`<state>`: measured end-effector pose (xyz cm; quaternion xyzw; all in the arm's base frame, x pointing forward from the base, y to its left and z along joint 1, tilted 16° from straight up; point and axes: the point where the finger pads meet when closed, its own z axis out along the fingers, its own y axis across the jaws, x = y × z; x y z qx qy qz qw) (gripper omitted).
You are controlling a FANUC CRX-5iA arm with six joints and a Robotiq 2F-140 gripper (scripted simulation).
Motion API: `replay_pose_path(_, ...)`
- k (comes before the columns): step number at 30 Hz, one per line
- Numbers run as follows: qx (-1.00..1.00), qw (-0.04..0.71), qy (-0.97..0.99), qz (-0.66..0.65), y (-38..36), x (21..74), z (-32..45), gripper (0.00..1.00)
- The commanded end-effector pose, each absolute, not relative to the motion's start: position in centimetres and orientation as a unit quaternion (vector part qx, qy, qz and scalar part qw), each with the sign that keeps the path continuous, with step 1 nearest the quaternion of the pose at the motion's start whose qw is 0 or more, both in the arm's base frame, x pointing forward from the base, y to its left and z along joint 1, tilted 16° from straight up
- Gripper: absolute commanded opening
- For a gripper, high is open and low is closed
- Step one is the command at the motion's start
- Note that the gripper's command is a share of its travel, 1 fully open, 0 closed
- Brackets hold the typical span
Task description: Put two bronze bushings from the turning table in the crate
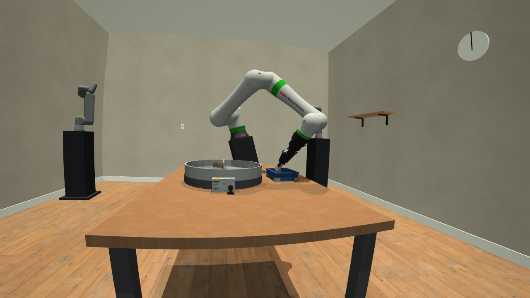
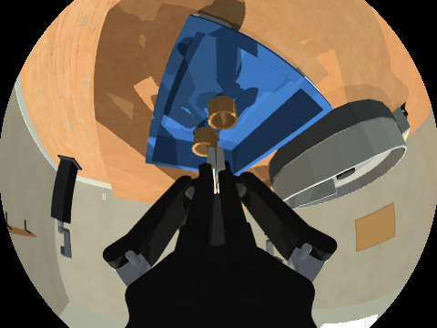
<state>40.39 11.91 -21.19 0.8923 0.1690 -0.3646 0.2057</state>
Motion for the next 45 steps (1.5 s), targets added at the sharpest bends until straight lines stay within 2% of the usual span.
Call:
replay_pose_path(1,0.892,0.206,0.169,-0.364,11.92,40.41,-21.18,0.0)
replay_pose_path(45,0.892,0.206,0.169,-0.364,11.77,40.4,-21.71,0.0)
